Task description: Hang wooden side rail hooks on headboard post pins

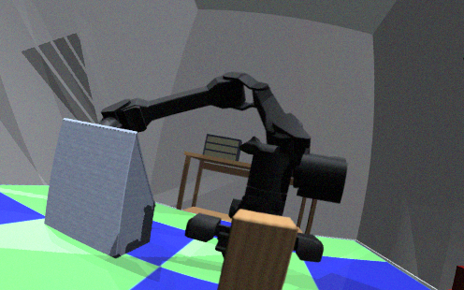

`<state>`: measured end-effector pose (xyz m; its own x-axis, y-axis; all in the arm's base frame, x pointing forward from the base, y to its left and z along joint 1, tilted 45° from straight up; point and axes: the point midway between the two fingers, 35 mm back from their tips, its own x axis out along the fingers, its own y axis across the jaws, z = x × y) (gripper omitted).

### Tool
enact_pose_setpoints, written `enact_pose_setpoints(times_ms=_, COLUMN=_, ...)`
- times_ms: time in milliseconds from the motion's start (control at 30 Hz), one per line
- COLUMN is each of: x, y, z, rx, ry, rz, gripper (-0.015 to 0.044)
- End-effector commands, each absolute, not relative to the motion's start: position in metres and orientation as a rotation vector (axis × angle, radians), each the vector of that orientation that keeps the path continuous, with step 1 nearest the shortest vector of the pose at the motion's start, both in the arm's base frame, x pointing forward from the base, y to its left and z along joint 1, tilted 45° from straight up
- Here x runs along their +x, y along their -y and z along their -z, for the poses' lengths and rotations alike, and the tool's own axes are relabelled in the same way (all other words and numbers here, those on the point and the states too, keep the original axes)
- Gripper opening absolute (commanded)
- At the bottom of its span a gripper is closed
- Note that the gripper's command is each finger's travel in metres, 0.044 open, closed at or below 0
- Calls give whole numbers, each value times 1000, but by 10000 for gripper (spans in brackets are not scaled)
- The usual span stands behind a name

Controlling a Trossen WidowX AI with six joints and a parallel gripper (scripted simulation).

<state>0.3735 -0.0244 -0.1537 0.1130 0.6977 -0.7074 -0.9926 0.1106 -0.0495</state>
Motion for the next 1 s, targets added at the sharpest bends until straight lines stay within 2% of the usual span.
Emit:
enact_pose_setpoints(times_ms=0, x=376, y=32, z=153, rx=-614, ry=-605, rz=-1341, gripper=0)
enact_pose_setpoints(times_ms=967, x=374, y=34, z=155, rx=-614, ry=-605, rz=-1340, gripper=0)
